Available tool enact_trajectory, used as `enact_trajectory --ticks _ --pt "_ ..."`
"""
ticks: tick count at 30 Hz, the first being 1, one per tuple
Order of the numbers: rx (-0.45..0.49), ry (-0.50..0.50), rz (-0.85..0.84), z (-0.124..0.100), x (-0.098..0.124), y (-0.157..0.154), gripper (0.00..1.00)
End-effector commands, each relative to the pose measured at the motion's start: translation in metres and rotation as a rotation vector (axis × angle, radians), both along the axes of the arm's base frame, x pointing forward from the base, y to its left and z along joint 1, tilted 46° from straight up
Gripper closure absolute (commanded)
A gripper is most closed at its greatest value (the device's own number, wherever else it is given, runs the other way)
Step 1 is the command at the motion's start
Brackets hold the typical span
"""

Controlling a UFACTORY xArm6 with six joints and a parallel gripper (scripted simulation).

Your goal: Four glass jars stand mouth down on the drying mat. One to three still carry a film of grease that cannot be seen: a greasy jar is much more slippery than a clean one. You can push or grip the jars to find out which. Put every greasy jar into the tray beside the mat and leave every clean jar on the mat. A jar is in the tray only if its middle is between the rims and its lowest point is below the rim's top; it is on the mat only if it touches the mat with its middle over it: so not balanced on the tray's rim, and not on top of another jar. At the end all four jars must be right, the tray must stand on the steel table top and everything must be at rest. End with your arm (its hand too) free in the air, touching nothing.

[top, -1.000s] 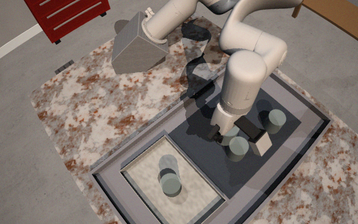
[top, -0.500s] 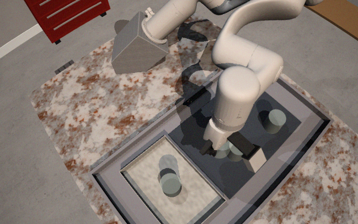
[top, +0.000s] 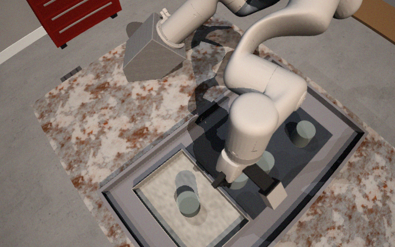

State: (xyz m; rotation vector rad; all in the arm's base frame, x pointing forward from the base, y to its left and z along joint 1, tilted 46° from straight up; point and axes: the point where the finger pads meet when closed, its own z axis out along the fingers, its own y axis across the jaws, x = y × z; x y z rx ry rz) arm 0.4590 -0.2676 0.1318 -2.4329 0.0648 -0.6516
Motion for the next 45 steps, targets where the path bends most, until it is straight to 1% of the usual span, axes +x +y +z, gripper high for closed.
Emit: enact_trajectory --ticks 1,6,8,23,25,40,45 --pt "-0.001 -0.001 0.000 -0.006 0.009 -0.017 1.00" --pt "-0.001 -0.001 0.000 -0.012 0.016 -0.031 1.00" --pt "-0.001 -0.001 0.000 -0.012 0.016 -0.031 1.00" --pt "-0.001 -0.001 0.000 -0.031 0.037 -0.072 1.00" --pt "-0.001 -0.001 0.000 -0.031 0.037 -0.072 1.00" --pt "-0.001 -0.001 0.000 -0.049 0.058 -0.113 1.00" --pt "-0.001 -0.001 0.000 -0.050 0.059 -0.116 1.00"
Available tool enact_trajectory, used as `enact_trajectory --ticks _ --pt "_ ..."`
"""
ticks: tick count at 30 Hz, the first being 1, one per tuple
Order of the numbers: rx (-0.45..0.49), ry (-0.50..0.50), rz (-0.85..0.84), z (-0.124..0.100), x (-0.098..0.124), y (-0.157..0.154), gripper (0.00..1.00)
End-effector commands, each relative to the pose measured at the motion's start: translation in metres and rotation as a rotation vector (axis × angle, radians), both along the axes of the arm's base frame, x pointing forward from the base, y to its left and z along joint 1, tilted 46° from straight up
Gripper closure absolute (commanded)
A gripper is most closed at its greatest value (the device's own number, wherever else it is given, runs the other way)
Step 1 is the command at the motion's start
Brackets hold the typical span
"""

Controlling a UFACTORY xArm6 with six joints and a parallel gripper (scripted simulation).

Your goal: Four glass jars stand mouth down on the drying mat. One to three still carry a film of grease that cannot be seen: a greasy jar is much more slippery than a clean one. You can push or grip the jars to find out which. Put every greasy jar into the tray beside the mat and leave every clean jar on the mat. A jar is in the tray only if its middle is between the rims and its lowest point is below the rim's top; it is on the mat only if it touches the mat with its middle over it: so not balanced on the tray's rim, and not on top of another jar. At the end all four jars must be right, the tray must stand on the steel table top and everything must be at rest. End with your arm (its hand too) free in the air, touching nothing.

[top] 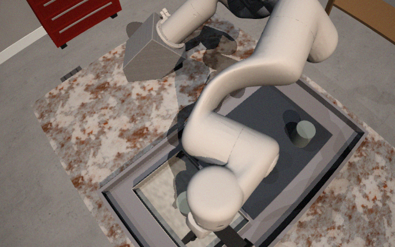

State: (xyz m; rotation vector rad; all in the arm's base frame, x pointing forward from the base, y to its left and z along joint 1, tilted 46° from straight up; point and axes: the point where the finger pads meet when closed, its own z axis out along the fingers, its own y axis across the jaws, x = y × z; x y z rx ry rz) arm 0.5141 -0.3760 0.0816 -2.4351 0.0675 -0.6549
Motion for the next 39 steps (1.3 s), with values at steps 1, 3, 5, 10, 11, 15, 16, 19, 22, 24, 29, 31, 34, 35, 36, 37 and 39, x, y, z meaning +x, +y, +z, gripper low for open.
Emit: enact_trajectory --ticks 1,3,5,10,11,15,16,19,22,24,29,31,34,35,36,37,39 --pt "0.001 0.000 0.003 0.000 0.004 -0.008 1.00" --pt "0.001 0.000 0.003 0.000 0.004 -0.008 1.00" --pt "0.001 0.000 0.003 0.000 0.004 -0.008 1.00" --pt "0.001 0.000 0.003 -0.004 0.006 -0.005 1.00" --pt "0.001 0.000 0.003 -0.006 0.008 -0.003 1.00" --pt "0.001 0.000 0.003 -0.009 0.010 -0.001 1.00" --pt "0.001 0.000 0.003 -0.011 0.011 0.001 1.00" --pt "0.001 0.000 0.003 -0.017 0.015 0.005 1.00" --pt "0.001 0.000 0.003 -0.022 0.019 0.010 1.00" --pt "0.001 0.000 0.003 -0.026 0.021 0.013 1.00" --pt "0.001 0.000 0.003 -0.035 0.027 0.020 1.00" --pt "0.001 0.000 0.003 -0.035 0.027 0.020 1.00" --pt "0.001 0.000 0.003 -0.041 0.031 0.024 1.00" --pt "0.001 0.000 0.003 -0.042 0.032 0.026 1.00" --pt "0.001 0.000 0.003 -0.044 0.034 0.027 1.00" --pt "0.001 0.000 0.003 -0.046 0.035 0.029 1.00" --pt "0.001 0.000 0.003 -0.050 0.037 0.032 1.00"
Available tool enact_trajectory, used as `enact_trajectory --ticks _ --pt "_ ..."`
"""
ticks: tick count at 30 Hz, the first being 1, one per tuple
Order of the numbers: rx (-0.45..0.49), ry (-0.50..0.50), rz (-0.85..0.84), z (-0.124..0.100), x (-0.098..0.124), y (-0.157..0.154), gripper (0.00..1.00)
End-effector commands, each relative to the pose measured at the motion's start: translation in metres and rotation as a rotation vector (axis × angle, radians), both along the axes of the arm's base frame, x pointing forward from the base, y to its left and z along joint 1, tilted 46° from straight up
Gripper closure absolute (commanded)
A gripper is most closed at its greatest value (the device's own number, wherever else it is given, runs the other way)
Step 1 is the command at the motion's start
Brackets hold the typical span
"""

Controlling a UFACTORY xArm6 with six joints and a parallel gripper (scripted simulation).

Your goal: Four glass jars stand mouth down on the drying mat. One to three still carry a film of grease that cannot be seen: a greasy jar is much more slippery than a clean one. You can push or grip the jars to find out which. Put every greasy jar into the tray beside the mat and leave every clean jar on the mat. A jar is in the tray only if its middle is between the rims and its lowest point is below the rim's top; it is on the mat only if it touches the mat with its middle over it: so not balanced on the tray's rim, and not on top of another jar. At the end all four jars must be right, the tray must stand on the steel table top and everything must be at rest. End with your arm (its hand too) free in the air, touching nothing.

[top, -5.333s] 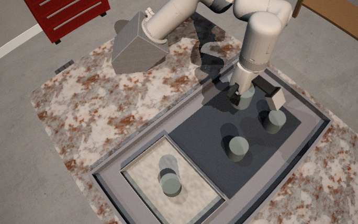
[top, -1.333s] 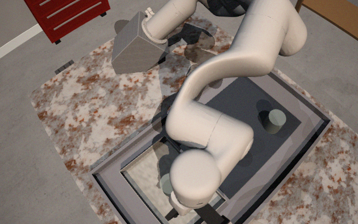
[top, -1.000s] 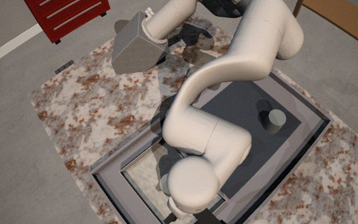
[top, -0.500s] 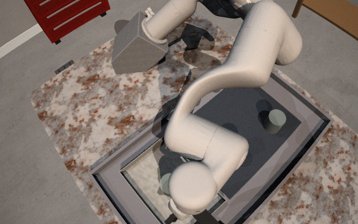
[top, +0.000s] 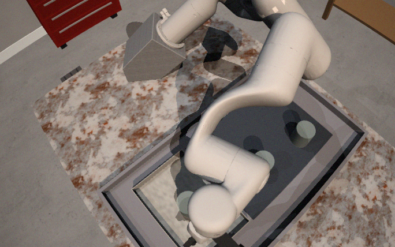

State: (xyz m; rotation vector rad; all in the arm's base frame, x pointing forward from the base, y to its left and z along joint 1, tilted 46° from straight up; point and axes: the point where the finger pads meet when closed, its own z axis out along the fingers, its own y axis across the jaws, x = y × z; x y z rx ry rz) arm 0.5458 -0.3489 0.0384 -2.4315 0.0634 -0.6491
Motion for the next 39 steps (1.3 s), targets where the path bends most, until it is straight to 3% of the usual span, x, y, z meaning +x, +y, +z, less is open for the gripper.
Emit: enact_trajectory --ticks 1,13,39 --pt "-0.003 -0.002 -0.002 -0.008 0.007 0.006 1.00" --pt "-0.003 -0.002 -0.002 -0.027 0.019 0.021 1.00" --pt "-0.003 -0.002 -0.002 -0.041 0.029 0.032 1.00"
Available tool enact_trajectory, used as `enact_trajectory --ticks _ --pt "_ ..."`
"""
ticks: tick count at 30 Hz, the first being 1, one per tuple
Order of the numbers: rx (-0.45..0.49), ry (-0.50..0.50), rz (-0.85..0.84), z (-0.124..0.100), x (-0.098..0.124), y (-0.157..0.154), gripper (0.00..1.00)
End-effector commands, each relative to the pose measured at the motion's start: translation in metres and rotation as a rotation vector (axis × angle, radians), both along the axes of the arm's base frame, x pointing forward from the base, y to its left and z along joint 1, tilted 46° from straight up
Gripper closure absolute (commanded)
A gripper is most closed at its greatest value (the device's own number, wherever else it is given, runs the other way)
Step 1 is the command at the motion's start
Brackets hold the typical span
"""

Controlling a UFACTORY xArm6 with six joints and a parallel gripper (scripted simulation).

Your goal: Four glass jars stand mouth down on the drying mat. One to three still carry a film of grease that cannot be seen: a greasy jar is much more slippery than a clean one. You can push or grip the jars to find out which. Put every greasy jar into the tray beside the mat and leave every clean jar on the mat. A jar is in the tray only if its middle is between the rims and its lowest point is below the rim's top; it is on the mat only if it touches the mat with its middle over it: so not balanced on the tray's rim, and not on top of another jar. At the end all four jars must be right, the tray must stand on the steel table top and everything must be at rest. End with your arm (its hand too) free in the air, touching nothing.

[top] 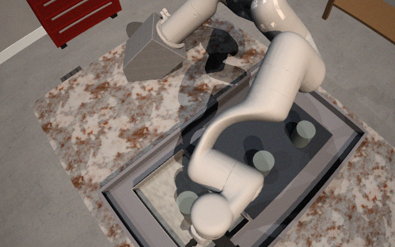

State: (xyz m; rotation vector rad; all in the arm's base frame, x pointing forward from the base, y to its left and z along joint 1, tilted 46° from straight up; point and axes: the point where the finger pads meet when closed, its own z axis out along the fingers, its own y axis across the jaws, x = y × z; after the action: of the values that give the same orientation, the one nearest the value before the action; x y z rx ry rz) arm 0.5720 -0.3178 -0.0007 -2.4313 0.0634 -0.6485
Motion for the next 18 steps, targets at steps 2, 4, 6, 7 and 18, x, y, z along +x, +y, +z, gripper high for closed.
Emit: enact_trajectory --ticks 2,4,6,7,18 --pt "-0.003 -0.003 -0.002 -0.0041 0.0043 0.0025 1.00" --pt "-0.003 -0.003 -0.002 -0.0041 0.0043 0.0025 1.00" --pt "-0.003 -0.003 -0.002 -0.0050 0.0049 0.0032 1.00" --pt "-0.003 -0.003 -0.002 -0.0050 0.0049 0.0032 1.00" --pt "-0.003 -0.003 -0.002 -0.0050 0.0049 0.0032 0.00"
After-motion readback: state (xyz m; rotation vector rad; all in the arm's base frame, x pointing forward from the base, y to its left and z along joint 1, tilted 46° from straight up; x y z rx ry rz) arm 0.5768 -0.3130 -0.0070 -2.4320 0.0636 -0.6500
